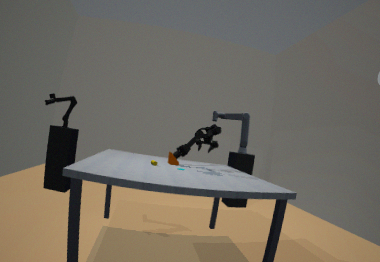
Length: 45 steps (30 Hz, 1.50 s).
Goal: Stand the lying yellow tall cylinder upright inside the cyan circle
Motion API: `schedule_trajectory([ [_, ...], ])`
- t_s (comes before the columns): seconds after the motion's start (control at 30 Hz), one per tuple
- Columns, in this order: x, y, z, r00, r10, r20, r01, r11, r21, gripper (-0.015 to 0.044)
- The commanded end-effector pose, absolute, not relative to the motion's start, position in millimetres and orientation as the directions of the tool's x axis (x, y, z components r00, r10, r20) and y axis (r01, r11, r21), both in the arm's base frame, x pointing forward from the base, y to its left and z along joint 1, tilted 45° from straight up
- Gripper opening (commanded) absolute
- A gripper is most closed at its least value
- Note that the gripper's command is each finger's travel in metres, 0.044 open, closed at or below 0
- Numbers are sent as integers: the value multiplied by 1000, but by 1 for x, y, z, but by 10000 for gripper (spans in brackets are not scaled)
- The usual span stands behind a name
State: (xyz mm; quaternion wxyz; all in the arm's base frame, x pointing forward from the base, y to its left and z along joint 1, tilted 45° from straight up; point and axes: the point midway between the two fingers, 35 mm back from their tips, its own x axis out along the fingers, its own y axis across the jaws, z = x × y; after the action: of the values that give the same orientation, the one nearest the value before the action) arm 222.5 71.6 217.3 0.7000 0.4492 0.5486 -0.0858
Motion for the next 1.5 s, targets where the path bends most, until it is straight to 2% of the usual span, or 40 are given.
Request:
schedule_trajectory([
  [0.0,225,70,216,383,372,-846,619,576,534,374],
  [0.1,245,54,198,358,355,-863,645,575,504,309],
  [0.43,287,-13,140,171,336,-926,451,809,377,309],
  [0.7,295,-73,83,36,399,-916,235,888,396,309],
  [0.97,280,-130,20,-54,517,-854,1,856,518,309],
  [1.27,238,-174,-54,-73,678,-731,-260,695,670,309],
  [1.47,234,-176,-60,-71,690,-720,-280,679,679,309],
])
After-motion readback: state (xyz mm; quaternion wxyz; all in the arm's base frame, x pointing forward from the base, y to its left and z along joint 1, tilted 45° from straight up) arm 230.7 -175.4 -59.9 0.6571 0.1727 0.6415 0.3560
